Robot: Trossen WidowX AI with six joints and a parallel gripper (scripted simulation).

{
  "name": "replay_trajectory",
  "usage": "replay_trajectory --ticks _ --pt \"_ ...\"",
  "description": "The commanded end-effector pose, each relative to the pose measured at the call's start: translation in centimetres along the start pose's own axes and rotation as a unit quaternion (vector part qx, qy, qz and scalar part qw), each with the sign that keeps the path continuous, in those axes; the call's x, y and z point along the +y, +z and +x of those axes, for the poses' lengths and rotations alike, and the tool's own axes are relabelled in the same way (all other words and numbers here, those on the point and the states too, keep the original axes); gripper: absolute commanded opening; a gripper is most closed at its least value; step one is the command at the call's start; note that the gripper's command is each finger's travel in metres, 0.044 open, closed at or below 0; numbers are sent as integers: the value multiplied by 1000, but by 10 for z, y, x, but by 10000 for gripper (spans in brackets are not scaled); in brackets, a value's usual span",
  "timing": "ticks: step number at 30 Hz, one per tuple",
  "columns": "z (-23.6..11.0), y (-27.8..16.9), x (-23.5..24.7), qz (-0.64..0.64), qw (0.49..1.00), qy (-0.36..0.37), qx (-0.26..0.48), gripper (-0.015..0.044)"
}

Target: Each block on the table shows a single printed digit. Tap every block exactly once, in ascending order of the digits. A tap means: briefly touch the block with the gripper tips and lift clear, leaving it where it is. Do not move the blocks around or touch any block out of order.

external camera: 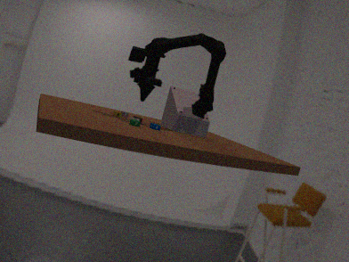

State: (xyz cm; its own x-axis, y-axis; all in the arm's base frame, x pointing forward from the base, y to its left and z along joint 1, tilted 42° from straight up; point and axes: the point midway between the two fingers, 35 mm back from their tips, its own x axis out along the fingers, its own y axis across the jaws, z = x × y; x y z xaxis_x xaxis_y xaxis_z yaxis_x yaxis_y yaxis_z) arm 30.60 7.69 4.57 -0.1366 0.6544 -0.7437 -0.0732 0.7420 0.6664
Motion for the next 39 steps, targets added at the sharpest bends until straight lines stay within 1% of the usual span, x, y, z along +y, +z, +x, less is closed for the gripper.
replay_trajectory --ticks 1,5,12,17,19,22,24,31,39 --pt "-31 0 2 -8 1000 -3 -9 20" --pt "-31 -4 9 -8 1000 -3 -8 20" --pt "-30 -61 70 -7 1000 -2 -7 20" --pt "-29 -67 74 -7 1000 -1 -7 20" --pt "-18 -65 74 -7 1000 -2 -7 20" --pt "29 -63 74 -7 1000 -2 -8 20" --pt "49 -66 75 -7 1000 0 -7 20" --pt "53 -66 75 -7 1000 0 -7 20" --pt "65 -65 75 -7 1000 0 -7 20"
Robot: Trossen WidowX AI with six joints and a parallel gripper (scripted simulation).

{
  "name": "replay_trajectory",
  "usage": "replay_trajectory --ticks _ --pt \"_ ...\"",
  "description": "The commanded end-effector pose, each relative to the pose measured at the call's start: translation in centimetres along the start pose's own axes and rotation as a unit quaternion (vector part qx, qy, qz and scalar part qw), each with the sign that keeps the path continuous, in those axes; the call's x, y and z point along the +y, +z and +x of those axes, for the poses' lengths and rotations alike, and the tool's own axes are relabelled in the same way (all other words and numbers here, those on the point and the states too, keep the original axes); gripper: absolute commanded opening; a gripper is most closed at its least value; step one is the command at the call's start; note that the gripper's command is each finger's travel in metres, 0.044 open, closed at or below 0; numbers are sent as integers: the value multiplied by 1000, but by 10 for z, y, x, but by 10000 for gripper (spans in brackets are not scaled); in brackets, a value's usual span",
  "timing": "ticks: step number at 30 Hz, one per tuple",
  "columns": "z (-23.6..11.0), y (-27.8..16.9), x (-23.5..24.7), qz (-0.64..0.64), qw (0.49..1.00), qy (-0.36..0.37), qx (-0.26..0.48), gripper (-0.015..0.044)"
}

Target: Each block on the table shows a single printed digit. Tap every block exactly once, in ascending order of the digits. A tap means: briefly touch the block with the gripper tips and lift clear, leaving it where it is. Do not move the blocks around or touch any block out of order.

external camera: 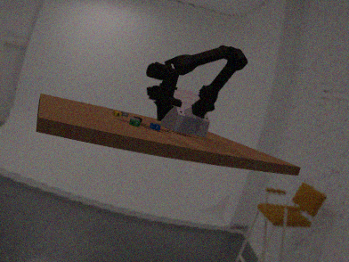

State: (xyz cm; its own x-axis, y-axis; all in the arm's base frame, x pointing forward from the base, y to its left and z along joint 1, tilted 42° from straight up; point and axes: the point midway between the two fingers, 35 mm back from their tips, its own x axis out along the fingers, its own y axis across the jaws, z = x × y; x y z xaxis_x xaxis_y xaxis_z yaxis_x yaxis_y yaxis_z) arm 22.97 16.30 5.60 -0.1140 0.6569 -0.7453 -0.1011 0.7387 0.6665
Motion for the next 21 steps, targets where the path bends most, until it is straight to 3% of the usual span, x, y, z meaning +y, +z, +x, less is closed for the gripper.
replay_trajectory --ticks 1,16,21 --pt "8 -2 -1 7 1000 1 4 20" --pt "22 -3 -1 7 1000 2 4 20" --pt "-8 -3 -1 7 1000 1 4 20"
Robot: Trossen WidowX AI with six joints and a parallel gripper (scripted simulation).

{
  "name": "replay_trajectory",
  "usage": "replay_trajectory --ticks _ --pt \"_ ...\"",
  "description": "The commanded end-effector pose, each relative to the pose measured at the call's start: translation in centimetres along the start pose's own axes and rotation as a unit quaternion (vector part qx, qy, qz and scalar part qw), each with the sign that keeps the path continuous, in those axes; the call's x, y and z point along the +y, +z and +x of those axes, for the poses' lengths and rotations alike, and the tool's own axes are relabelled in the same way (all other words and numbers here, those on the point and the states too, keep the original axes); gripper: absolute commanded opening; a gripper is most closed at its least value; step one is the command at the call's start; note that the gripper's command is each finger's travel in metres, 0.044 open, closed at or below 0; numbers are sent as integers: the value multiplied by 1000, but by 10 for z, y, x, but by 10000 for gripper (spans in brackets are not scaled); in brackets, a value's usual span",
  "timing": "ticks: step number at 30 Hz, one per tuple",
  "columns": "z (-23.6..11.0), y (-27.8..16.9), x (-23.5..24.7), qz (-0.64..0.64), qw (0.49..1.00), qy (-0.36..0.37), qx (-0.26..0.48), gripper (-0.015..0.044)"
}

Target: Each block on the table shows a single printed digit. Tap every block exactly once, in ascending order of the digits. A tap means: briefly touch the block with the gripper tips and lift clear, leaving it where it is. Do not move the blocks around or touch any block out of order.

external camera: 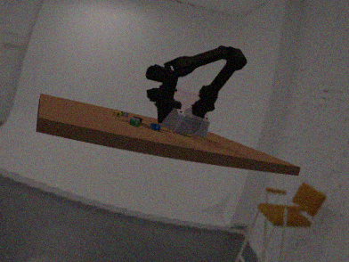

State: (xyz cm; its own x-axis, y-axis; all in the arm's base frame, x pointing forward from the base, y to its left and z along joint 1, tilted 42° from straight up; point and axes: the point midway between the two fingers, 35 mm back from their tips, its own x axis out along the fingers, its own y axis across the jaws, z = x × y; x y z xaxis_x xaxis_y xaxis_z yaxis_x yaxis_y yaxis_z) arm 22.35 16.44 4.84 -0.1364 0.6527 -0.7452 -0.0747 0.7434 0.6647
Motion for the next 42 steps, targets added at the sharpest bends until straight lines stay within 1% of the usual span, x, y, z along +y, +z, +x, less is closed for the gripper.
replay_trajectory --ticks 1,3,4,7,9,15,17,21,25,29,31,34,35,42 --pt "-15 3 2 -7 1000 1 -7 20" --pt "-17 3 2 -7 1000 1 -7 20" --pt "-25 4 1 -7 1000 0 -8 20" --pt "-72 5 1 -7 1000 -2 -8 20" --pt "-93 2 1 -6 1000 0 -7 20" --pt "-96 4 2 -7 1000 0 -7 20" --pt "-98 18 5 -7 1000 0 -7 20" --pt "-101 61 12 -8 1000 0 -8 20" --pt "-98 96 17 -8 1000 0 -9 20" --pt "-95 98 17 -8 1000 0 -9 20" --pt "-74 100 17 -8 1000 0 -9 20" --pt "-28 100 18 -9 1000 1 -9 20" --pt "-20 99 18 -9 1000 2 -9 20" --pt "-15 99 18 -9 1000 2 -9 20"
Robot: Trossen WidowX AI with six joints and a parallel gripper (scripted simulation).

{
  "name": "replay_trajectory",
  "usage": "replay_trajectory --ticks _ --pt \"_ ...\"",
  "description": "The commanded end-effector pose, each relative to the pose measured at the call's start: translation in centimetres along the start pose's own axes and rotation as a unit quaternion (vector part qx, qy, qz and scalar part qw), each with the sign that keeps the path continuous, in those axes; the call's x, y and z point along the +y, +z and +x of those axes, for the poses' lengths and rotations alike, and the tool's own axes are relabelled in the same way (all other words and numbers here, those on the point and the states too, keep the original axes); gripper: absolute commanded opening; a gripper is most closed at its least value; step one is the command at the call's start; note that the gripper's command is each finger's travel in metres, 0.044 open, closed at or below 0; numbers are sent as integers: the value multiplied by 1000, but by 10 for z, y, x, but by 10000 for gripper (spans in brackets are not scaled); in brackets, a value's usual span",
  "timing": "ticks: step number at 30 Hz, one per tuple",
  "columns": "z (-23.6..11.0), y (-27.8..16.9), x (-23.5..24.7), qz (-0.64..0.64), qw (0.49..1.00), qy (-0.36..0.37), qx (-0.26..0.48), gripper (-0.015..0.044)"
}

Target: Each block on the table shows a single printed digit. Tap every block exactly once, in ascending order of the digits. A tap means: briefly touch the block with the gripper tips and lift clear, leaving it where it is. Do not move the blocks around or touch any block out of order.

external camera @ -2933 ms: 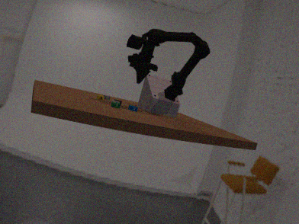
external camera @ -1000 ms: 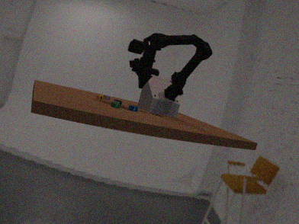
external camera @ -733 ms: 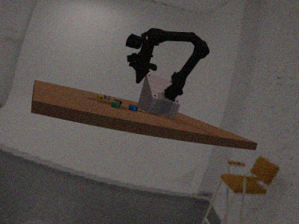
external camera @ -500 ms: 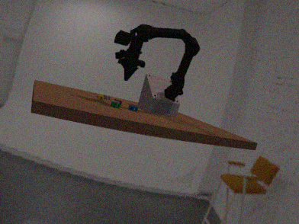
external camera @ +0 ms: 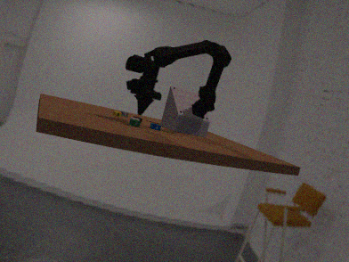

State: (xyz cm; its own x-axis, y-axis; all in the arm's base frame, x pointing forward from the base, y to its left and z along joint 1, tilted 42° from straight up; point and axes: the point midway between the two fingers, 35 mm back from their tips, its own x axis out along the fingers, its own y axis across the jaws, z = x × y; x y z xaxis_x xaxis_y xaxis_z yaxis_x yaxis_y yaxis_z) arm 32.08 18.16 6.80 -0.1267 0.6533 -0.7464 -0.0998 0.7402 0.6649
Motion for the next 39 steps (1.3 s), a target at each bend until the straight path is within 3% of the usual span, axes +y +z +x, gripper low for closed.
replay_trajectory --ticks 1,23,26,31,36,39 --pt "3 1 0 4 1000 2 -4 20" --pt "29 1 0 4 1000 3 -4 20" --pt "3 1 0 4 1000 2 -5 20" --pt "-3 1 -1 4 1000 2 -5 20" --pt "-71 2 -1 4 1000 0 -4 20" --pt "-81 1 -1 4 1000 1 -4 20"
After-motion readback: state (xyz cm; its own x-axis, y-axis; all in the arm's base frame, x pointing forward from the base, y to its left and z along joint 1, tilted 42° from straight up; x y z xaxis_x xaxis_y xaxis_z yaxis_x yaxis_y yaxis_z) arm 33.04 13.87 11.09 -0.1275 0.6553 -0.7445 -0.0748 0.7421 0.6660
